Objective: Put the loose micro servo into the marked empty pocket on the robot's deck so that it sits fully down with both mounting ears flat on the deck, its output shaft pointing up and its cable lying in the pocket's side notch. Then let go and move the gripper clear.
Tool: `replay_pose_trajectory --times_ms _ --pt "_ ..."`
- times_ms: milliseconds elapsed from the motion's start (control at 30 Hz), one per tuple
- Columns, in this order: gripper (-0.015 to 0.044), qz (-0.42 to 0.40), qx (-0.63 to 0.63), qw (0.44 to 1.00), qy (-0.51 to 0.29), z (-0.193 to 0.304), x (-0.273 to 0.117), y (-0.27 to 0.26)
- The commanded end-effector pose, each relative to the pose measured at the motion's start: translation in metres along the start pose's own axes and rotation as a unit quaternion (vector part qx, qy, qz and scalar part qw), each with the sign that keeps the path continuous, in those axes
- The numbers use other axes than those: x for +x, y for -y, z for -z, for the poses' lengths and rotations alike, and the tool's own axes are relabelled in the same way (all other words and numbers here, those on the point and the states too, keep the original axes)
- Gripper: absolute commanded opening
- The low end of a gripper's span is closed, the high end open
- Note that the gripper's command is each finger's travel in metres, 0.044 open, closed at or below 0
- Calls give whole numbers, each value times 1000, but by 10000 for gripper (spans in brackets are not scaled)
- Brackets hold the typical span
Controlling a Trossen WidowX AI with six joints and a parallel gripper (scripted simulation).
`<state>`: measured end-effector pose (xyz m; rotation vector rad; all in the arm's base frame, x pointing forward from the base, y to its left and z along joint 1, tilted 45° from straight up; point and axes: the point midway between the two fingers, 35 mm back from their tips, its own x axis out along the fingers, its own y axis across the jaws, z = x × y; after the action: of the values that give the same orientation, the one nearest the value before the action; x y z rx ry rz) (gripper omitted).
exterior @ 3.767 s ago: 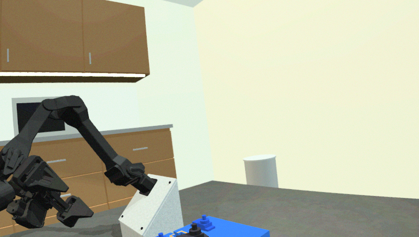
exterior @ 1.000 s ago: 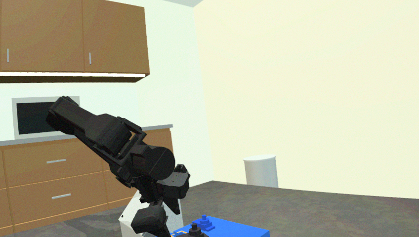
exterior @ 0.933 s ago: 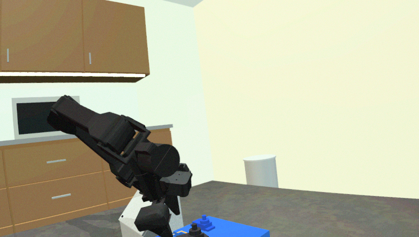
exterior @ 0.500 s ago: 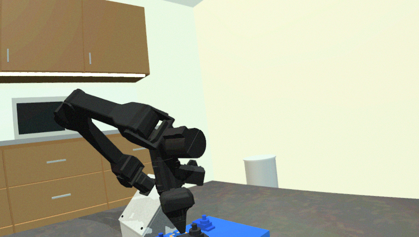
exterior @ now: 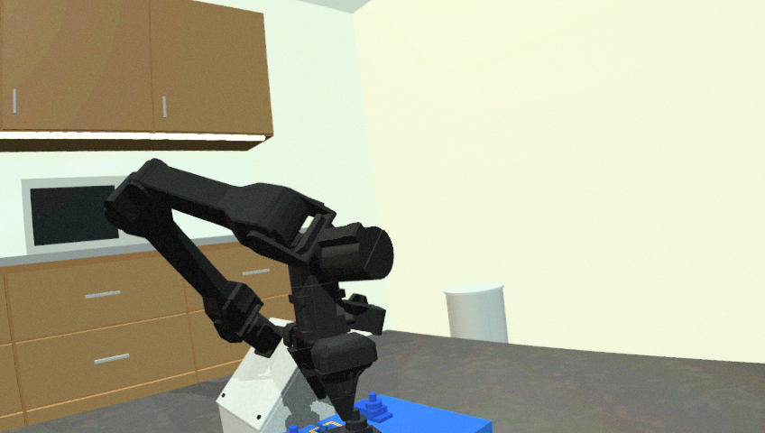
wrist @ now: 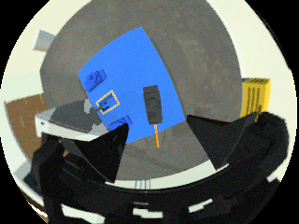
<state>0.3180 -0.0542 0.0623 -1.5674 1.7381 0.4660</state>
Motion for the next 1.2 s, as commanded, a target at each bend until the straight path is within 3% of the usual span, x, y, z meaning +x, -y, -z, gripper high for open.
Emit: replay_pose_trajectory --times_ms 0,700,1133,1167 --pt "440 -3 -5 1000 -6 1 18 -2" --pt "440 -3 -5 1000 -6 2 42 -2" --pt "99 -3 -5 1000 -6 2 42 -2" --pt "92 -3 -5 1000 -6 2 42 -2"
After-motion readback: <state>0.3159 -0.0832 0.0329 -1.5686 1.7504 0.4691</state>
